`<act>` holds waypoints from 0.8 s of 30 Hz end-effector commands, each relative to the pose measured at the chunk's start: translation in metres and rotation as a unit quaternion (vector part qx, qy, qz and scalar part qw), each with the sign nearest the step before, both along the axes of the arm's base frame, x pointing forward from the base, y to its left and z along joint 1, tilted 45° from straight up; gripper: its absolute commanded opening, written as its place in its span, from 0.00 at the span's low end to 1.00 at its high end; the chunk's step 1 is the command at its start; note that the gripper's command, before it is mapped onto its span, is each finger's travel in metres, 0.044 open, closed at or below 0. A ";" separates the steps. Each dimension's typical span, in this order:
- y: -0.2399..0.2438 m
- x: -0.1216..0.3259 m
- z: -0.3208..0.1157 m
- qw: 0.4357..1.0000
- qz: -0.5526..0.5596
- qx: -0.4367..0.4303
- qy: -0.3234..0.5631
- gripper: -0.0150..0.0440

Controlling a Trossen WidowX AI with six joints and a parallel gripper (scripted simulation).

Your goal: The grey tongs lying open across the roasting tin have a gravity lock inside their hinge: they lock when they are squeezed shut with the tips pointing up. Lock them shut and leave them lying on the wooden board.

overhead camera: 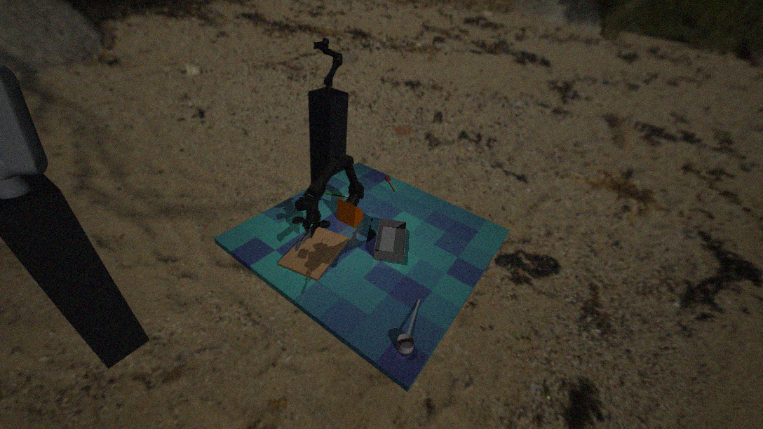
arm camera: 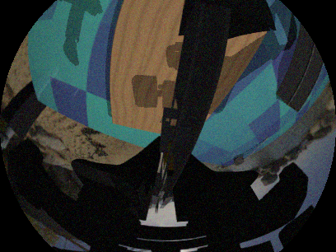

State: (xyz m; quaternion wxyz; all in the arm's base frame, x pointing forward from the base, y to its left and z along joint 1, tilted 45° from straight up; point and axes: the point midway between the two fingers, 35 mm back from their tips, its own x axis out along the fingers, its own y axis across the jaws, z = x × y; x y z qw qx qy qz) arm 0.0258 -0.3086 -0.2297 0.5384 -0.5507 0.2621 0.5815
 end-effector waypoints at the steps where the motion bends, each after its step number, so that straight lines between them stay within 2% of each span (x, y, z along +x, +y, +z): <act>1: -0.003 -0.001 0.001 0.999 -0.013 -0.031 -0.011 0.00; 24: 0.005 -0.006 0.011 0.978 -0.054 -0.190 -0.063 0.00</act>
